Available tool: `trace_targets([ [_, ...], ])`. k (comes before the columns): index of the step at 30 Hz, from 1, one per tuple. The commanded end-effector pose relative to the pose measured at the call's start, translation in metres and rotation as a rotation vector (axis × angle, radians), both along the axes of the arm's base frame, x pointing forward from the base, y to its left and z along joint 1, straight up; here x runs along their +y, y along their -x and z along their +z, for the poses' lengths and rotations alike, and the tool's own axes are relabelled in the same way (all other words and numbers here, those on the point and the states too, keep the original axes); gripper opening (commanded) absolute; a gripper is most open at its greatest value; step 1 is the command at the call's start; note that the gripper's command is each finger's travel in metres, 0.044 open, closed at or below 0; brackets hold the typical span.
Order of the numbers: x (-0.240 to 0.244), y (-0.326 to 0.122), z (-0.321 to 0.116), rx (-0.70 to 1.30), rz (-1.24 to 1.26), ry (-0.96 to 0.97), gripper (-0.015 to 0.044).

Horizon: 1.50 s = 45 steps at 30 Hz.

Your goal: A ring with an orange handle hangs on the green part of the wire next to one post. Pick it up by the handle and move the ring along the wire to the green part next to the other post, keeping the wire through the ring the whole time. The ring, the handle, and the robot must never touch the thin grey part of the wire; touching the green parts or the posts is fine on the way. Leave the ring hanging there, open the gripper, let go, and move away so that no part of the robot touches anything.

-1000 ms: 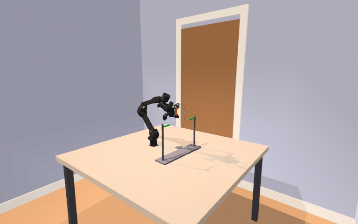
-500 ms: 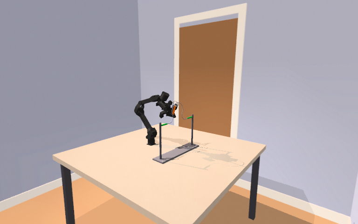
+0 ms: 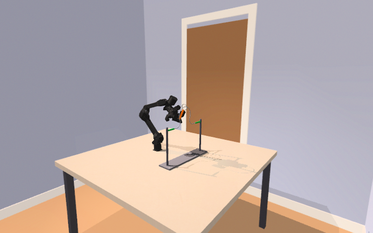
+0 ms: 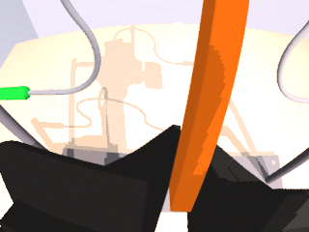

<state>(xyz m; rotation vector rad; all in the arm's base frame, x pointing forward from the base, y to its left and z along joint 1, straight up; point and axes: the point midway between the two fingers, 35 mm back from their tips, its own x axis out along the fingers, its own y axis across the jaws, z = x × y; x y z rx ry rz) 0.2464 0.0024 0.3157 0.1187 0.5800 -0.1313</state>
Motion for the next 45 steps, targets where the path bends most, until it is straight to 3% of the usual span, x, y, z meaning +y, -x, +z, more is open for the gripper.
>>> trace_targets([
  [1,-0.003,0.000,0.000,0.002,0.000,0.066,-0.0150],
  [45,-0.035,0.002,0.007,0.026,-0.008,0.737,-0.0150],
])
